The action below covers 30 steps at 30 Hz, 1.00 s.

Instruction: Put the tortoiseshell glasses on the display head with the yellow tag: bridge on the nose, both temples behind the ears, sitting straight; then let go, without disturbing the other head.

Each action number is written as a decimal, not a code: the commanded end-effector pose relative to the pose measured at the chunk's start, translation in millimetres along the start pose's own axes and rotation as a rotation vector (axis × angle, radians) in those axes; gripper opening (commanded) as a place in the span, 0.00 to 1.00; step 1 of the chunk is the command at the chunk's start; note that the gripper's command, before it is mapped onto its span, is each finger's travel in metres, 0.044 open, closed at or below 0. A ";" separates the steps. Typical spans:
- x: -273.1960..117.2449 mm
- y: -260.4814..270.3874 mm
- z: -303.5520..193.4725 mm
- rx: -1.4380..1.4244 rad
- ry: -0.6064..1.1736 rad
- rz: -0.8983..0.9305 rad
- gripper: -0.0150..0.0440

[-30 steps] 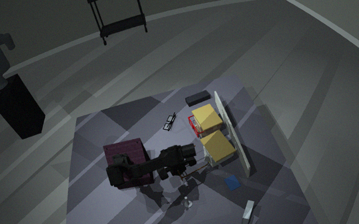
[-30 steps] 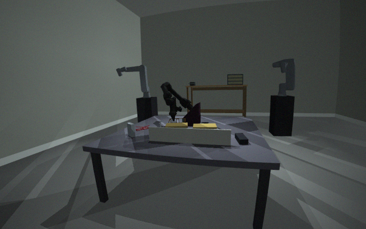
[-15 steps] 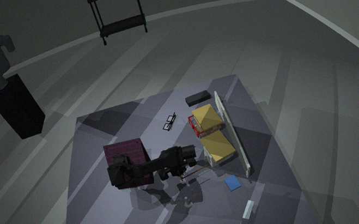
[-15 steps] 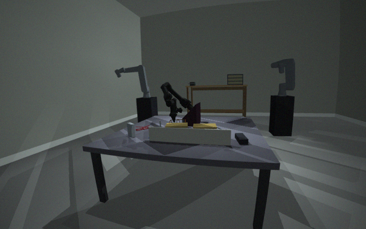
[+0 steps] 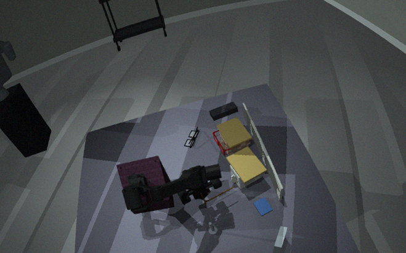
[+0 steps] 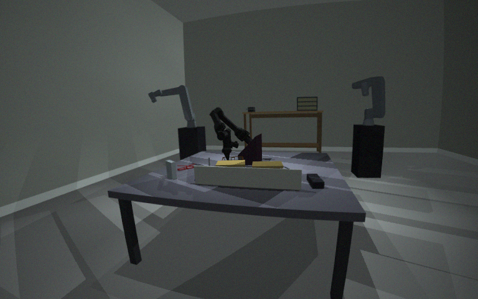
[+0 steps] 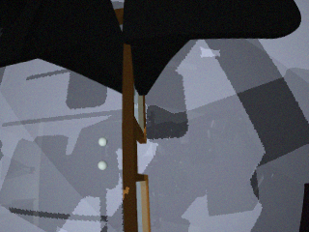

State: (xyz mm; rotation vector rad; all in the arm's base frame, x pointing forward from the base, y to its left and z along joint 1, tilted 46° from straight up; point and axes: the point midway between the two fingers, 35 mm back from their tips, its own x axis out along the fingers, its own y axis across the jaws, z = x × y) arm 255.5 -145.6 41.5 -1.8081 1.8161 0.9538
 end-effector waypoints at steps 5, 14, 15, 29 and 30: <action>0.8 -9.0 0.3 -0.003 0.007 -0.003 0.25; 0.9 -19.3 0.6 -0.002 0.009 -0.017 0.25; 0.9 -20.5 0.6 -0.002 0.009 -0.017 0.25; 0.6 -38.2 0.6 -0.001 0.009 -0.009 0.25; 0.6 -39.5 0.6 -0.001 0.009 -0.009 0.25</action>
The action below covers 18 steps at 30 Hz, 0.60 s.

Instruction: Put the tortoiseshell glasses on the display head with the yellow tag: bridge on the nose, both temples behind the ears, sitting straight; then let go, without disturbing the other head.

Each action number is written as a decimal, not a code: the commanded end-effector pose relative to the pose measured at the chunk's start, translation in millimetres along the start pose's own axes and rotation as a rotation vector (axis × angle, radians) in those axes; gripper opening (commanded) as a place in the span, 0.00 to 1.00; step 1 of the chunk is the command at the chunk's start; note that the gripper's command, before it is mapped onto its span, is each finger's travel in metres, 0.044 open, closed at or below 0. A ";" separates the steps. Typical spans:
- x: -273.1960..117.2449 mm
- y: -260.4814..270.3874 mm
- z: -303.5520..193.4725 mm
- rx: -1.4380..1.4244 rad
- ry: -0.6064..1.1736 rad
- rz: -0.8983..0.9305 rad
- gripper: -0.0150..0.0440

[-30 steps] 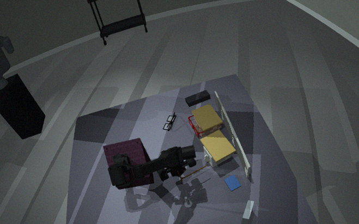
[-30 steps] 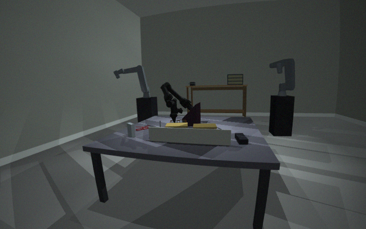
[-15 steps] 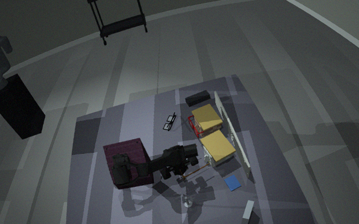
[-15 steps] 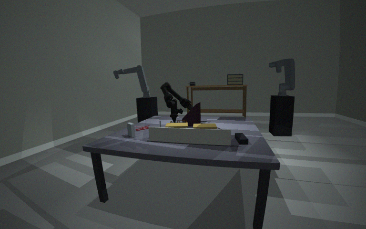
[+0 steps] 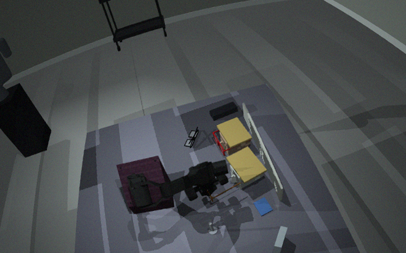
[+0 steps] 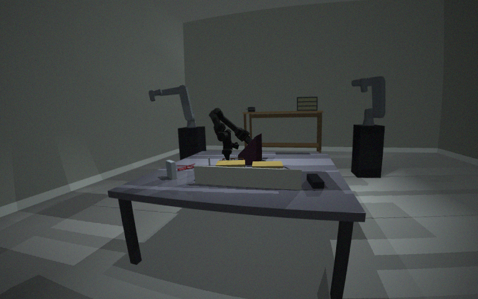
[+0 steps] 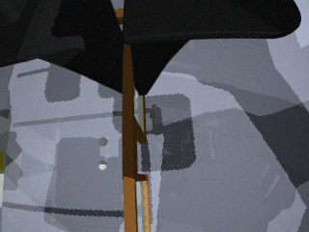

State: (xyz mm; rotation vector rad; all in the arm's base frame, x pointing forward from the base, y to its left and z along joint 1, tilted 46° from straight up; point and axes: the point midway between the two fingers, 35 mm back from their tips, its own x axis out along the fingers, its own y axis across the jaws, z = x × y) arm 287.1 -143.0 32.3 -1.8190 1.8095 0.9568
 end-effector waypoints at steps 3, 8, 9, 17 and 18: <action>-1.6 -10.6 -2.0 0.005 0.007 -0.002 0.25; -1.7 -17.2 -2.1 0.006 0.007 -0.003 0.25; -1.7 -18.5 -2.1 0.006 0.007 -0.003 0.25; -1.8 -29.0 -2.2 0.006 0.007 -0.003 0.25; -1.8 -30.3 -2.3 0.006 0.007 -0.003 0.25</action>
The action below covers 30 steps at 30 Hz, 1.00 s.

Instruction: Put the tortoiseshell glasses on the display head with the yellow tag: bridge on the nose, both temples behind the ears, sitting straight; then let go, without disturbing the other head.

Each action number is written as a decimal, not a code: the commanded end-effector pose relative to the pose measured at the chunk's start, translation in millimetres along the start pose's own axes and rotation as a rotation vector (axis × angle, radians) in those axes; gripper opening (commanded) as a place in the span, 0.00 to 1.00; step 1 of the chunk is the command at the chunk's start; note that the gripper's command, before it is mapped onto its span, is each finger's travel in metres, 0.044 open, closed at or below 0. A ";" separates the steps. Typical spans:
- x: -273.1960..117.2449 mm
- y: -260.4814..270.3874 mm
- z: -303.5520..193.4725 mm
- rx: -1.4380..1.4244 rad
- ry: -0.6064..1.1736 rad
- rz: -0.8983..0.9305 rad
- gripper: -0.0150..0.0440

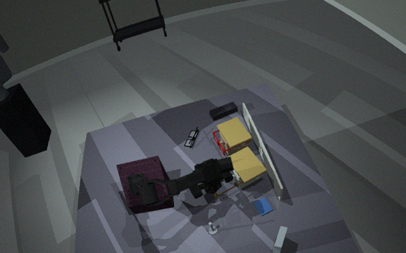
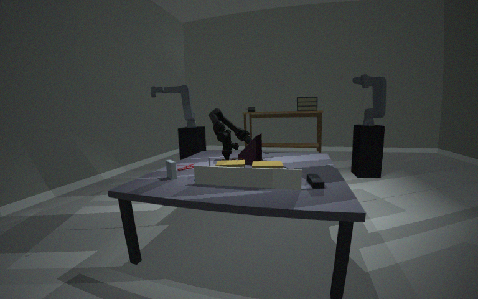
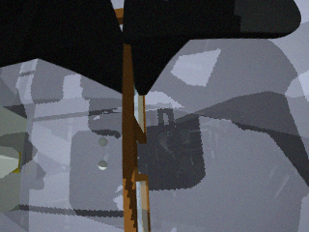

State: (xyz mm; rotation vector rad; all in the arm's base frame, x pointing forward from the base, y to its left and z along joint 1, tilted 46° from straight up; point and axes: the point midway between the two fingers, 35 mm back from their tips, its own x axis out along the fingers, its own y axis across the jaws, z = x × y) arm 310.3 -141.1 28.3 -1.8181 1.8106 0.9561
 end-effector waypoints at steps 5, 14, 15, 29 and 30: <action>-1.6 -13.2 -2.0 0.006 0.007 -0.004 0.25; -1.8 -25.1 -2.2 0.006 0.007 -0.005 0.25; -1.5 -26.4 -2.2 0.006 0.007 -0.005 0.25; -1.1 -44.7 -2.5 0.007 0.007 -0.006 0.25; -1.1 -45.9 -2.6 0.007 0.007 -0.006 0.25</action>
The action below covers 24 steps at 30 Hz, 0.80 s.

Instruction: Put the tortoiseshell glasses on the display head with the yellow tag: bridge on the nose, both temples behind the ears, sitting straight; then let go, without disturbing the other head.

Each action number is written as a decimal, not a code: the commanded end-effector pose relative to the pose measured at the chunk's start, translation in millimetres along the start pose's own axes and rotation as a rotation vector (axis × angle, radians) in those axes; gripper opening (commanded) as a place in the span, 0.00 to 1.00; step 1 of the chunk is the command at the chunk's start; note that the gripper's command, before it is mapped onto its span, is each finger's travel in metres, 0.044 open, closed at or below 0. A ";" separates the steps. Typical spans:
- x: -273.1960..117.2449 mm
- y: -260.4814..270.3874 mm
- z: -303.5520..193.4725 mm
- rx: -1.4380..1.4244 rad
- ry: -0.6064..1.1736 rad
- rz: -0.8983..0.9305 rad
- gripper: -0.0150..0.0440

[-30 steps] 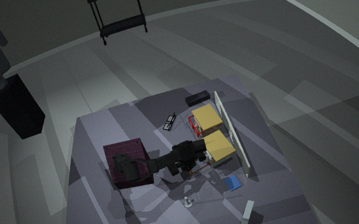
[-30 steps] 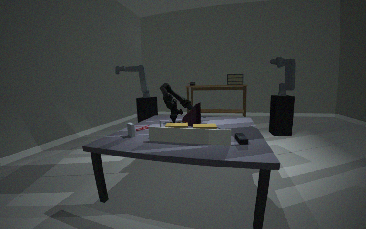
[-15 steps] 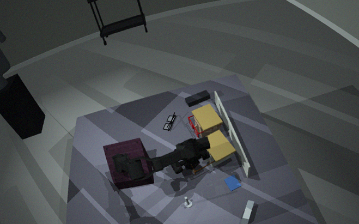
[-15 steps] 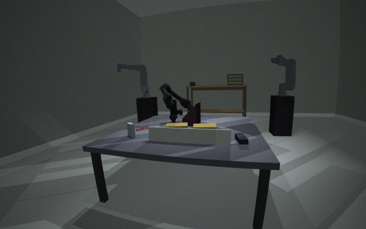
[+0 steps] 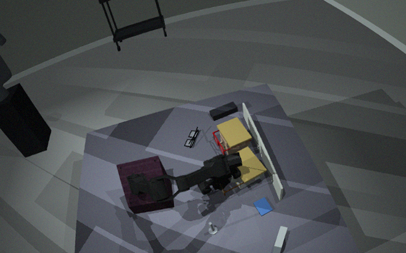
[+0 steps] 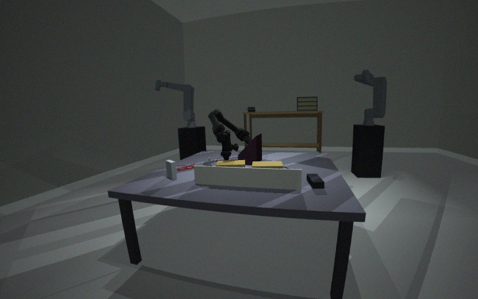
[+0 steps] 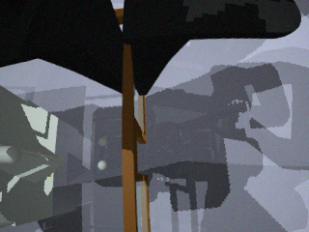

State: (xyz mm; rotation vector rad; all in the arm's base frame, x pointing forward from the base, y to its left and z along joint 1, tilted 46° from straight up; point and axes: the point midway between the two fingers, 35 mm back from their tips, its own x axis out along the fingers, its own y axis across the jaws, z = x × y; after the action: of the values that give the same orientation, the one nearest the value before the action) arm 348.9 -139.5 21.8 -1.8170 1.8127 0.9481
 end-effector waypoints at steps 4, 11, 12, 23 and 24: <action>-1.8 -12.0 -1.1 0.002 0.004 -0.006 0.25; -1.9 -21.2 -1.2 0.002 0.004 -0.006 0.25; -1.9 -22.6 -1.2 0.002 0.004 -0.006 0.25; -2.2 -37.2 -1.4 0.003 0.004 -0.007 0.25; -2.2 -38.5 -1.4 0.003 0.004 -0.007 0.25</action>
State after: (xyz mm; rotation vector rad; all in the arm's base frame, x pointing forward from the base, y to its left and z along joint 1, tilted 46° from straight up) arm 380.3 -137.1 16.8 -1.8189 1.8111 0.9466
